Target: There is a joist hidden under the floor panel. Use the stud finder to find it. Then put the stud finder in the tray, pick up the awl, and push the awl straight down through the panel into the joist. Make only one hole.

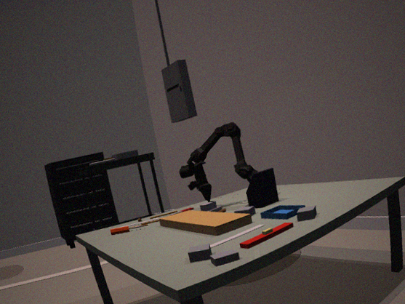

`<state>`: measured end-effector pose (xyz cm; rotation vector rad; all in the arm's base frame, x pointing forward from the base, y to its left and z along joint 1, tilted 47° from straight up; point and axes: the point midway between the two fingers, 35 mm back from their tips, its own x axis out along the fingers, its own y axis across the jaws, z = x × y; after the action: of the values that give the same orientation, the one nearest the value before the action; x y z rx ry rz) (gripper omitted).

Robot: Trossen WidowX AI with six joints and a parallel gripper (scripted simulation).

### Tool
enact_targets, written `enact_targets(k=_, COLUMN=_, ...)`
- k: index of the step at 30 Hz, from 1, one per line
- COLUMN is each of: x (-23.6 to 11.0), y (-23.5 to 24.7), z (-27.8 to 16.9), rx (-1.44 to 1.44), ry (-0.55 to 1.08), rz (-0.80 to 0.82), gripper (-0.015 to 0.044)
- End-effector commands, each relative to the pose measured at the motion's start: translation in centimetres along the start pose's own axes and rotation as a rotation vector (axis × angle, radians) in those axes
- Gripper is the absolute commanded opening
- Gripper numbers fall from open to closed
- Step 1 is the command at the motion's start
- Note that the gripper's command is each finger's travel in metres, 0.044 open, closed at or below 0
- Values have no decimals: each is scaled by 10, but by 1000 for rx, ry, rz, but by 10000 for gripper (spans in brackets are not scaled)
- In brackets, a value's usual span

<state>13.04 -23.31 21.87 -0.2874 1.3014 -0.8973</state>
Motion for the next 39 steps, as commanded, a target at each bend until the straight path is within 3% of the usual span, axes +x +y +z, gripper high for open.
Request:
enact_targets(k=1, x=-7, y=35, z=12, rx=-224, ry=-109, rz=17, gripper=440)
enact_targets(k=9, x=-20, y=122, z=24, rx=-679, ry=-331, rz=54, gripper=440)
enact_targets(k=39, x=-6, y=125, z=15, rx=-688, ry=-334, rz=57, gripper=440)
